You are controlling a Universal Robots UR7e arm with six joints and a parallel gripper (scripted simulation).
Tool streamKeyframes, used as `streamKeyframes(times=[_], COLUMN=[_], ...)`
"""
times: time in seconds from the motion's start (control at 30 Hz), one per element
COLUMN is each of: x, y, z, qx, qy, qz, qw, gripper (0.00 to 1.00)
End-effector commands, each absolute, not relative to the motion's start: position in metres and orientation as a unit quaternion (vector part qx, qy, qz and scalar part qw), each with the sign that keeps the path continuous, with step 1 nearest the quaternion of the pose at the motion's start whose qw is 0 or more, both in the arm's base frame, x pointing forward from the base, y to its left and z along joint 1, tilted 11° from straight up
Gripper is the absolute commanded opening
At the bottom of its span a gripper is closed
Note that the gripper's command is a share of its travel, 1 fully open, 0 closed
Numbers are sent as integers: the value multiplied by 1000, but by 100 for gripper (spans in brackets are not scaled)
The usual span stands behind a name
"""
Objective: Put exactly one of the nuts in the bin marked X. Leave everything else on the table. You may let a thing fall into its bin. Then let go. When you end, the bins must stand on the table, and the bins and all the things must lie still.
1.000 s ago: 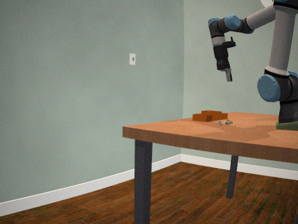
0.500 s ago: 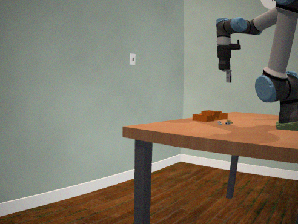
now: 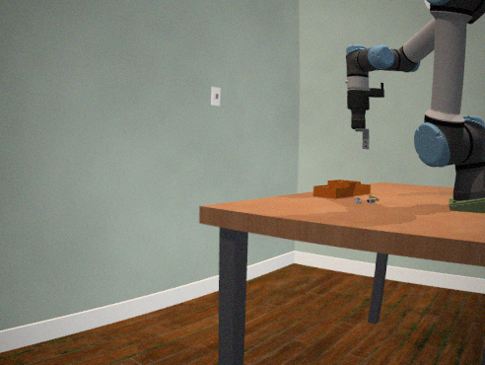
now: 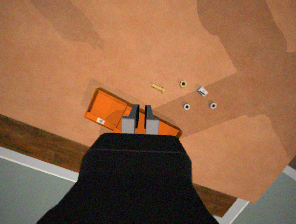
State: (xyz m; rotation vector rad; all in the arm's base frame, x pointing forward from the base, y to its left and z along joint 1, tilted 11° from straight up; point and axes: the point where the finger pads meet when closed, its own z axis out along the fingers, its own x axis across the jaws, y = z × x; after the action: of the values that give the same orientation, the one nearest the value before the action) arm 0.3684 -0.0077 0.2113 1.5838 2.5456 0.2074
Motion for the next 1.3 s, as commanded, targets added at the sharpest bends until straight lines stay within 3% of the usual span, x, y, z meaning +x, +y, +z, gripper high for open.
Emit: streamKeyframes(times=[0.0,0.33,1.27], x=[400,460,463], y=[-27,-65,-67], z=[191,148,146], qx=[458,325,-58], qy=[884,941,994], qz=[65,52,11], qw=[74,82,95], gripper=[31,31,31])
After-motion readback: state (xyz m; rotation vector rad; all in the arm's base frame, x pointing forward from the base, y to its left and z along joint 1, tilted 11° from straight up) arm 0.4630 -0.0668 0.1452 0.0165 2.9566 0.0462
